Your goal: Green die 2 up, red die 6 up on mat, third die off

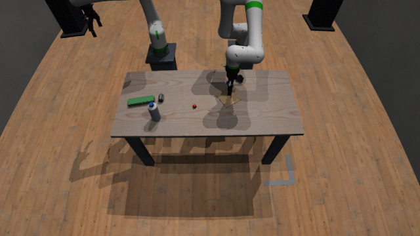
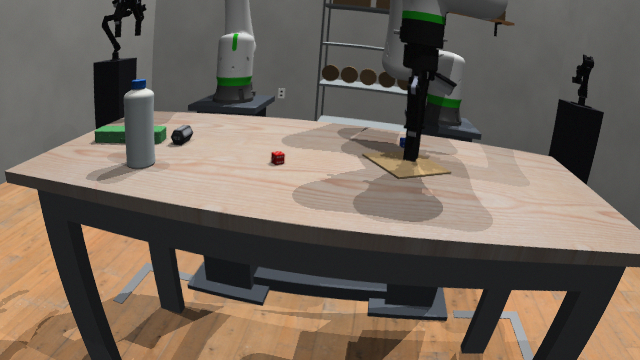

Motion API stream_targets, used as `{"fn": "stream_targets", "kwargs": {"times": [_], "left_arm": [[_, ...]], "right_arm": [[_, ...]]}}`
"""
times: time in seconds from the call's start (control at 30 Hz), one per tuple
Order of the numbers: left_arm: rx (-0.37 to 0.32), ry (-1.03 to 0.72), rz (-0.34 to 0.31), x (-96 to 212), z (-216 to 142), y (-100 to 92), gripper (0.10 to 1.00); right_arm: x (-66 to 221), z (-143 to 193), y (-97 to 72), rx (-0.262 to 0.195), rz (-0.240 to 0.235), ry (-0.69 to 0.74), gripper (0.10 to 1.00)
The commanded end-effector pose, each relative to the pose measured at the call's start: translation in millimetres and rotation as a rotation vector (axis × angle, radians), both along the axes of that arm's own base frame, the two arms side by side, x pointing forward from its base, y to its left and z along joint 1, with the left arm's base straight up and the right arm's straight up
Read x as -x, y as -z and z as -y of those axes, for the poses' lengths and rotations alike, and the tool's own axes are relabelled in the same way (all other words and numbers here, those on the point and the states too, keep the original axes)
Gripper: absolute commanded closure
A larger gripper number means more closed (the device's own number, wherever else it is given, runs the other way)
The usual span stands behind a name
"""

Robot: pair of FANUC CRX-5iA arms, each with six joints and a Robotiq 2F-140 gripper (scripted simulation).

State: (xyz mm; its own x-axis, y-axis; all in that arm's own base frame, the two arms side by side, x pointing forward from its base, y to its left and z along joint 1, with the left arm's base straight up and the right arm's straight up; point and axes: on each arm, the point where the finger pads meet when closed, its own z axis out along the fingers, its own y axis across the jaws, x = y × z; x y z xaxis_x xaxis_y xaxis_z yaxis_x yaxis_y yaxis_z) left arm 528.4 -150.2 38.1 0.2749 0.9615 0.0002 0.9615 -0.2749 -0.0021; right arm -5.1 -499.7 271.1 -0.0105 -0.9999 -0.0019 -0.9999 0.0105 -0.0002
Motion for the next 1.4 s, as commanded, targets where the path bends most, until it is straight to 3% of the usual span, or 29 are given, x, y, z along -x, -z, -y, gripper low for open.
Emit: {"fn": "stream_targets", "kwargs": {"times": [0.0,0.53,1.03,1.37], "left_arm": [[0.001,0.0,0.002,-0.6,0.3,-1.0,0.914],[0.001,0.0,0.002,-0.6,0.3,-1.0,0.807],[0.001,0.0,0.002,-0.7,0.3,-4.2,0.807],[0.001,0.0,0.002,-0.7,0.3,-46.3,0.807]], "right_arm": [[0.2,0.3,-0.9,0.002,0.0,0.0,0.098],[0.2,0.3,-0.9,0.002,0.0,0.0,0.098],[0.2,0.3,-0.9,0.002,0.0,0.0,0.098],[0.2,0.3,-0.9,0.002,0.0,0.0,0.098]]}}
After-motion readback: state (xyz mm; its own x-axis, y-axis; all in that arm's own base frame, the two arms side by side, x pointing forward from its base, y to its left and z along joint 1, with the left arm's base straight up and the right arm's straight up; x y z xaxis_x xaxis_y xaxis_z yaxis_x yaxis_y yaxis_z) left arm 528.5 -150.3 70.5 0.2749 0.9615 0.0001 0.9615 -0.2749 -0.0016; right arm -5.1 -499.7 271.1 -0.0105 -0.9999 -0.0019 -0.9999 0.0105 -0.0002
